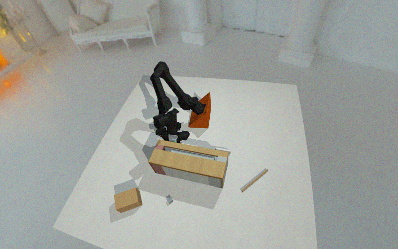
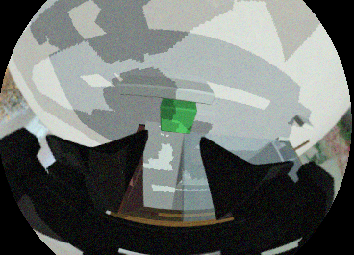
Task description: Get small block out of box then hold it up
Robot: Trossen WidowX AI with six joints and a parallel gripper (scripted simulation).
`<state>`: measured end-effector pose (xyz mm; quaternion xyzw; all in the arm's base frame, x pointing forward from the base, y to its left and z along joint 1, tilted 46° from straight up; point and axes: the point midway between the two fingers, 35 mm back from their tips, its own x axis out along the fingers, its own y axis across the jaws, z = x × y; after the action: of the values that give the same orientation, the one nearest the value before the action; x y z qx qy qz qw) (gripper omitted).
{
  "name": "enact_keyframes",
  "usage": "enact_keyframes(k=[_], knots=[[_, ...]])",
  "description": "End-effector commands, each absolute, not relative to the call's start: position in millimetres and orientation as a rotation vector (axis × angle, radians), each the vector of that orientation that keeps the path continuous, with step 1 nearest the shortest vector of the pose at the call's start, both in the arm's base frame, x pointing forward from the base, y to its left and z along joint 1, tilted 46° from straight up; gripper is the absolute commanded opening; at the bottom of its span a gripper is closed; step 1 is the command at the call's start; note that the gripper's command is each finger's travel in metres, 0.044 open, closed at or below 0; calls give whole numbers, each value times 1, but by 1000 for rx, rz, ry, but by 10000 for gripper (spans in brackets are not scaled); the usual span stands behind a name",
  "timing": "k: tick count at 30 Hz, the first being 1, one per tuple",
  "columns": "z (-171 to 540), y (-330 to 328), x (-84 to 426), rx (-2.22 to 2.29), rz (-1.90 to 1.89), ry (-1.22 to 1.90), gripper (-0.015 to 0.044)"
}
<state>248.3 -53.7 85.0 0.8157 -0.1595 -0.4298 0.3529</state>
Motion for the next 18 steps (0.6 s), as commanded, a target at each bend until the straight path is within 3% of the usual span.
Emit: enact_keyframes(k=[1, 17, 18], knots=[[79, -58, 249, 2105, -1115, -402, 285], [65, -75, 250, 2101, -1104, -406, 285], [65, -75, 250, 2101, -1104, -406, 259]])
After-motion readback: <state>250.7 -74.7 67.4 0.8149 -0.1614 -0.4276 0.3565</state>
